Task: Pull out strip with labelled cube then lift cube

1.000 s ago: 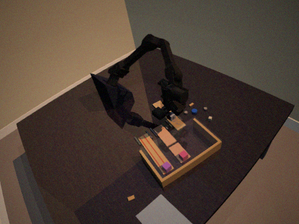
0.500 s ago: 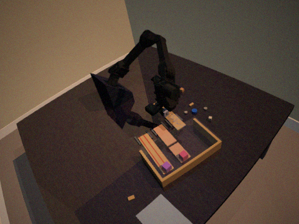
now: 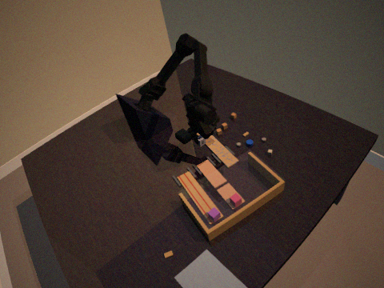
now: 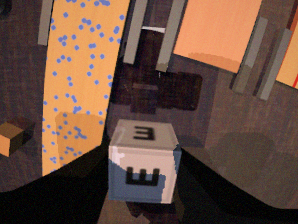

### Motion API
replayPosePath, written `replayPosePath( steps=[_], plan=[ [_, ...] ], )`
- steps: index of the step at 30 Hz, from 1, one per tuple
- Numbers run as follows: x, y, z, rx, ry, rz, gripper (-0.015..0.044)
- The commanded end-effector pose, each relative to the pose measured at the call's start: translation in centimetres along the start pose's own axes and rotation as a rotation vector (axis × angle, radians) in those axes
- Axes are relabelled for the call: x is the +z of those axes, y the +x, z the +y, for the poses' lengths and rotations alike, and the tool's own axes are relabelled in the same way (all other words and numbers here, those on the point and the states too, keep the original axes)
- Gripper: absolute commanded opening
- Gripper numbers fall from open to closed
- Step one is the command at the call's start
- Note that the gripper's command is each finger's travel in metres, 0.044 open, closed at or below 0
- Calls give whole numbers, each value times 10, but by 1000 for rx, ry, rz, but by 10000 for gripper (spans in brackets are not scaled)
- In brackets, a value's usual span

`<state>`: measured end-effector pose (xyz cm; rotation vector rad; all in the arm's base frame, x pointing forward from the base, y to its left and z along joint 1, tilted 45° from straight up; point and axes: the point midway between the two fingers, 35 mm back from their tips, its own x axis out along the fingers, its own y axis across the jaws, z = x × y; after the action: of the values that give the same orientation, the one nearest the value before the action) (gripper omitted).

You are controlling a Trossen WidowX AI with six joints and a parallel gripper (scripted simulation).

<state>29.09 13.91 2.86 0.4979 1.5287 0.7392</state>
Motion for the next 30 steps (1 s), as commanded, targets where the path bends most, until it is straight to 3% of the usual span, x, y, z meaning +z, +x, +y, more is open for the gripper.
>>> replayPosePath(
  steps=[1, 11, 30],
  plan=[
    [-15, 2, -4, 1, -4, 2, 0],
    [-17, -33, -5, 0, -4, 2, 0],
    [-17, -34, -5, 0, -4, 2, 0]
  ],
)
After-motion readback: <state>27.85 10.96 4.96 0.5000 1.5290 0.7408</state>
